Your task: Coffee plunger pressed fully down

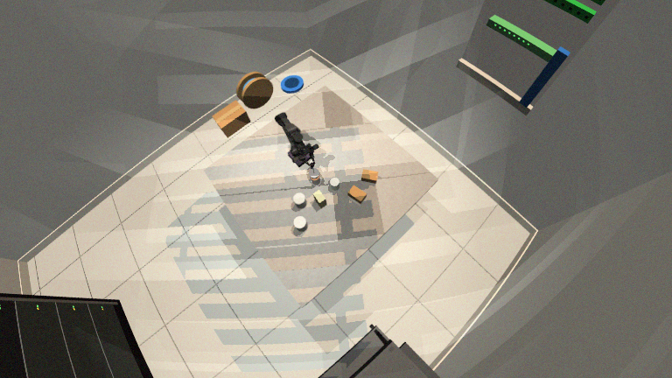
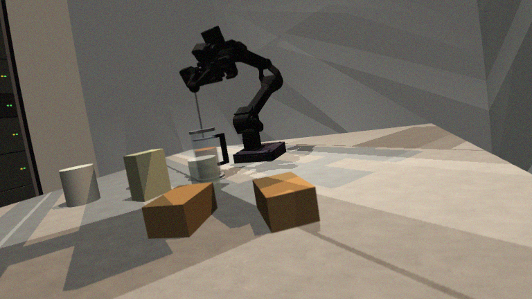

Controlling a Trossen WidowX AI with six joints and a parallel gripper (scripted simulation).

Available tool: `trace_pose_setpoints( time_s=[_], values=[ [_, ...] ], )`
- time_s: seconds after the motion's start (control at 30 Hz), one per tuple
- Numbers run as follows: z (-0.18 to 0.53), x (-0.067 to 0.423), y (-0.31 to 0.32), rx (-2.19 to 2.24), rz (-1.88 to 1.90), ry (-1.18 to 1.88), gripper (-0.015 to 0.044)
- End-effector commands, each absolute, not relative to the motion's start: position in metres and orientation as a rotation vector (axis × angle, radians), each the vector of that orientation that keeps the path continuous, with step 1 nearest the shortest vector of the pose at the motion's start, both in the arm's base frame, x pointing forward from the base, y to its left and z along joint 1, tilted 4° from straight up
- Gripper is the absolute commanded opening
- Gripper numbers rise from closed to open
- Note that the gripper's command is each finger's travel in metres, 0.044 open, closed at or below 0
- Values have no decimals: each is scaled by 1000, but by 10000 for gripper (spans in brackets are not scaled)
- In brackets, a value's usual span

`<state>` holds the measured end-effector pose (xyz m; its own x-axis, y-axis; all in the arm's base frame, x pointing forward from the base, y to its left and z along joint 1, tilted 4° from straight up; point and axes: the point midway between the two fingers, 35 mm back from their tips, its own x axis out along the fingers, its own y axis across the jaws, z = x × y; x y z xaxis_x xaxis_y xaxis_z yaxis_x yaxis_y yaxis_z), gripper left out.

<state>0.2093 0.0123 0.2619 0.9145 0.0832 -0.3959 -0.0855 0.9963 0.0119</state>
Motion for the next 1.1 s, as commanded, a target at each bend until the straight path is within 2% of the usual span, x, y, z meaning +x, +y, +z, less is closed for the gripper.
trace_pose_setpoints(
  time_s=[0.0,1.07],
  values=[
    [244,210,12,0,83,438,119],
    [194,218,14,0,83,437,119]
  ],
)
